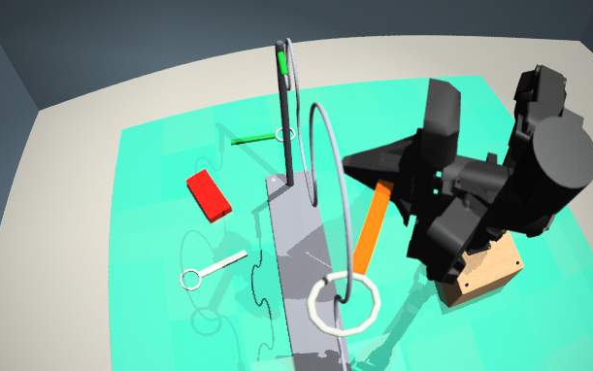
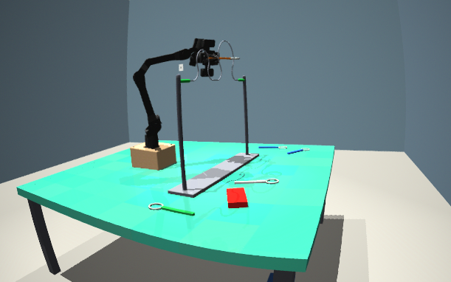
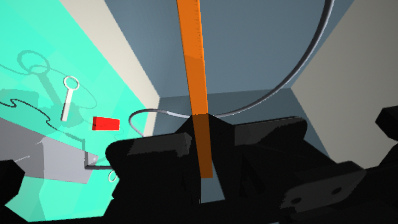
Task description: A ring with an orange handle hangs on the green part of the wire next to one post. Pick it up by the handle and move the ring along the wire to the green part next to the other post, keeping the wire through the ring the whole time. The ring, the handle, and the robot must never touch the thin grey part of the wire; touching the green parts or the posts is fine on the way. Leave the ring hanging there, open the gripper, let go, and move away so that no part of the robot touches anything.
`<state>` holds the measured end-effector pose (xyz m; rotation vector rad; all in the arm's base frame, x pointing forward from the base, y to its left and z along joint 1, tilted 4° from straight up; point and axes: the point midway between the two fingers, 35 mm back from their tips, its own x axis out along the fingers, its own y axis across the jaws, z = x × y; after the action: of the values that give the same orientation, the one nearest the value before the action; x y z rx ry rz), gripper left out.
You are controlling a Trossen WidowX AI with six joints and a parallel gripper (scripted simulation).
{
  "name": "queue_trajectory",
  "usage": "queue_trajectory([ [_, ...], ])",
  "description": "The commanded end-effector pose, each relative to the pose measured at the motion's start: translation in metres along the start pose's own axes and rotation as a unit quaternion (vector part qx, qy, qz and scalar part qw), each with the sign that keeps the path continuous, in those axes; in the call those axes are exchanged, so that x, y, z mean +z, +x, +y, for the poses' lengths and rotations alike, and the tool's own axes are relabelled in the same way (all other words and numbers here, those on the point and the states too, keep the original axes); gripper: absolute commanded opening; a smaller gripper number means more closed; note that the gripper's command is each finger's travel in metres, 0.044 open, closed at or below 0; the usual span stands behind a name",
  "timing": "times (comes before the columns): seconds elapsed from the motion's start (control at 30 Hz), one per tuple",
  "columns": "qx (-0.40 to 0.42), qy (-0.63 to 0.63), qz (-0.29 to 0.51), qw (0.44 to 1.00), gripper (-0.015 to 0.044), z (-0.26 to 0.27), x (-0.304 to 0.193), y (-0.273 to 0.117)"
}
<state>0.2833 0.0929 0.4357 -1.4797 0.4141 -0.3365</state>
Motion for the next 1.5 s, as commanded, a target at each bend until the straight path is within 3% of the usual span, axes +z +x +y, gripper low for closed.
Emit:
queue_trajectory([
  [0.0, -0.014, -0.016, 0.005, 1.000, -0.0150, -0.0040, -0.0051, -0.0017],
  [1.47, -0.116, -0.197, 0.029, 0.973, -0.0150, -0.0081, -0.0071, -0.0011],
])
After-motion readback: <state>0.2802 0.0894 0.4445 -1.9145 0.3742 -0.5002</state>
